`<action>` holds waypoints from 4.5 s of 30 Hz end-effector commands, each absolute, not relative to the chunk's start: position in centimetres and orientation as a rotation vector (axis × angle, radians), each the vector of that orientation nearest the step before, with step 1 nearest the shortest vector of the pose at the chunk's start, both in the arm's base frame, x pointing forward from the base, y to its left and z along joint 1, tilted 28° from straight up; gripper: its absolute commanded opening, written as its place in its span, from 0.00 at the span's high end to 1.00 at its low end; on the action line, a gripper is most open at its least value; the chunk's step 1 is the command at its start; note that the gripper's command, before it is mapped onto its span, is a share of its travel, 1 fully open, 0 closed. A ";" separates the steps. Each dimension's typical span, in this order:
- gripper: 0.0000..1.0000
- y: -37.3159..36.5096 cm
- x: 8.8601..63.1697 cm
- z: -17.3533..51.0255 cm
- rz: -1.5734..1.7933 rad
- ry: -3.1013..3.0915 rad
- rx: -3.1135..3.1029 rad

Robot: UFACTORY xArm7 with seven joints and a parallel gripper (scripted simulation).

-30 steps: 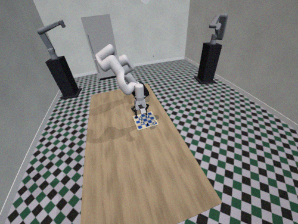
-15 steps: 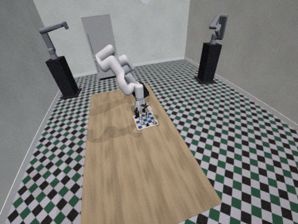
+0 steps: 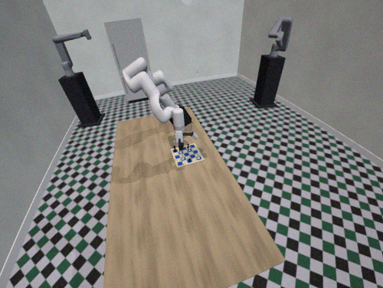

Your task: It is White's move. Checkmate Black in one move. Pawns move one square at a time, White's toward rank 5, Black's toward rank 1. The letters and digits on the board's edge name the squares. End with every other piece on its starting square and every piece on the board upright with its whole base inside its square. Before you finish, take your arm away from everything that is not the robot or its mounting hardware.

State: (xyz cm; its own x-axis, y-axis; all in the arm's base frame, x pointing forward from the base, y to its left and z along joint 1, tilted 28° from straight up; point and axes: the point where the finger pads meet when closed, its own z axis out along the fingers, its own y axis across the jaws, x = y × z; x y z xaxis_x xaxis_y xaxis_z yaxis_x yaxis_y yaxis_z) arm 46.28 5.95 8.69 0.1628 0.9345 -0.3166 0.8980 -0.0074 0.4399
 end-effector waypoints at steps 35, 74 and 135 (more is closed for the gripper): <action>0.58 5.9 46.5 8.5 -0.057 1.937 1.811; 0.58 4.3 47.9 4.6 -0.057 1.937 1.811; 0.58 4.3 48.1 4.3 -0.057 1.937 1.811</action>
